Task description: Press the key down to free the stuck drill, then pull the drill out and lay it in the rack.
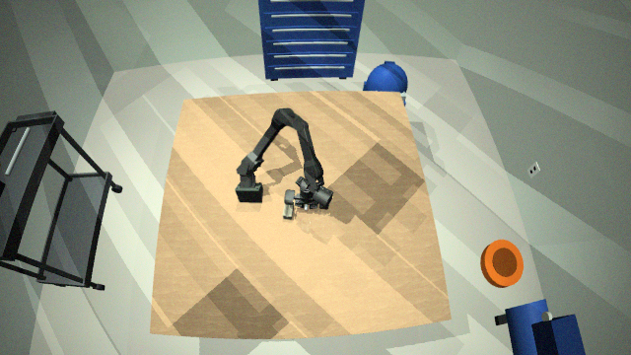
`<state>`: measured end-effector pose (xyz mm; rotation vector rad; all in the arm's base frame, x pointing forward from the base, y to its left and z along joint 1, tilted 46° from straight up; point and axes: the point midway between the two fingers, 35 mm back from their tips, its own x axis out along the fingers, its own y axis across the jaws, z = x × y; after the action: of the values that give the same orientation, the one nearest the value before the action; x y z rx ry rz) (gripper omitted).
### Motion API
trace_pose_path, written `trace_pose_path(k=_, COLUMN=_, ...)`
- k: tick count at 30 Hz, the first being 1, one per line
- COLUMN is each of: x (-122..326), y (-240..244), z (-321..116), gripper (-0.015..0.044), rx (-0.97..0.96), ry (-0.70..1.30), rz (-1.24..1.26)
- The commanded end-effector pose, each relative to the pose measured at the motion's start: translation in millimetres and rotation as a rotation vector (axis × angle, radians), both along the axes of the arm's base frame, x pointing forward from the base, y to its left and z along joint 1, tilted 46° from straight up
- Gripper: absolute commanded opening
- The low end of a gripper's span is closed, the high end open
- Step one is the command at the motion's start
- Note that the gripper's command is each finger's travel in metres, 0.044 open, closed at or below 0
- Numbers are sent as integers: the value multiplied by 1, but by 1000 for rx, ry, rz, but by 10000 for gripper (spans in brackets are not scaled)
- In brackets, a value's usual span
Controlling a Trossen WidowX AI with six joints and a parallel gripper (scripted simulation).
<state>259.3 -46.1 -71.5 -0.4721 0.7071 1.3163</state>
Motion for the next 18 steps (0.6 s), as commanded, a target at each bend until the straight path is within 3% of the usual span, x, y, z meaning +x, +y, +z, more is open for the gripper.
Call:
trace_pose_path(k=1, x=0, y=0, z=0, gripper=40, rx=0, ry=0, rz=1)
trace_pose_path(k=7, x=0, y=0, z=0, gripper=0, rx=0, ry=0, rz=1)
trace_pose_path(k=18, x=-2, y=-2, z=3, gripper=0, rx=5, ry=3, rz=-5)
